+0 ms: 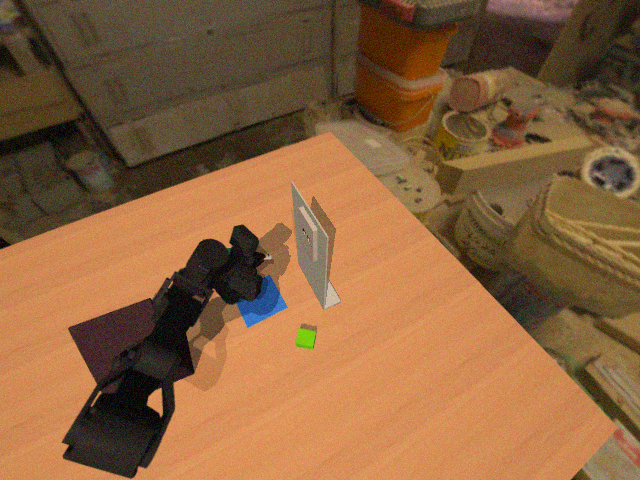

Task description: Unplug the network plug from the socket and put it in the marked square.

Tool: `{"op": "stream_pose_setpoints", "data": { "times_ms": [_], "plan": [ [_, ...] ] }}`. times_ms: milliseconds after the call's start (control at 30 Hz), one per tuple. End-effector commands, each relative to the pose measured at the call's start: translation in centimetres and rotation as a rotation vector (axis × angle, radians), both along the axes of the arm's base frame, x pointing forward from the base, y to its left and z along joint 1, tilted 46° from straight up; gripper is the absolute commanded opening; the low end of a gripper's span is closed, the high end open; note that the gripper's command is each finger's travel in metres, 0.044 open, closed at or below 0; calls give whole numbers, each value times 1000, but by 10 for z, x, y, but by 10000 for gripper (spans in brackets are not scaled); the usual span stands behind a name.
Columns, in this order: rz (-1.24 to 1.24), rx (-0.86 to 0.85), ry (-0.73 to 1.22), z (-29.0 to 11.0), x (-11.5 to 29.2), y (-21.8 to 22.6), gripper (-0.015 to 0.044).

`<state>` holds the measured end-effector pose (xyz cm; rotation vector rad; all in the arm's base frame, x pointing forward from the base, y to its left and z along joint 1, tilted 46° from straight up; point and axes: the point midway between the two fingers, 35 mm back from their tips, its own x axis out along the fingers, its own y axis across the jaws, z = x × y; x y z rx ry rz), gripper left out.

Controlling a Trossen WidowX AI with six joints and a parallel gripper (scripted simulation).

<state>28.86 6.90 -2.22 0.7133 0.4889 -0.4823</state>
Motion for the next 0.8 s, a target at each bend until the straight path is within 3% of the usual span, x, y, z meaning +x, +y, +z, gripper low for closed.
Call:
{"op": "stream_pose_setpoints", "data": {
  "times_ms": [0,367,767],
  "plan": [
    [-71,-25,68,-16,-6,-14,0],
    [-281,-113,271,-56,-36,-58,0],
    [-294,-118,284,-63,-38,-65,0]
  ]
}}
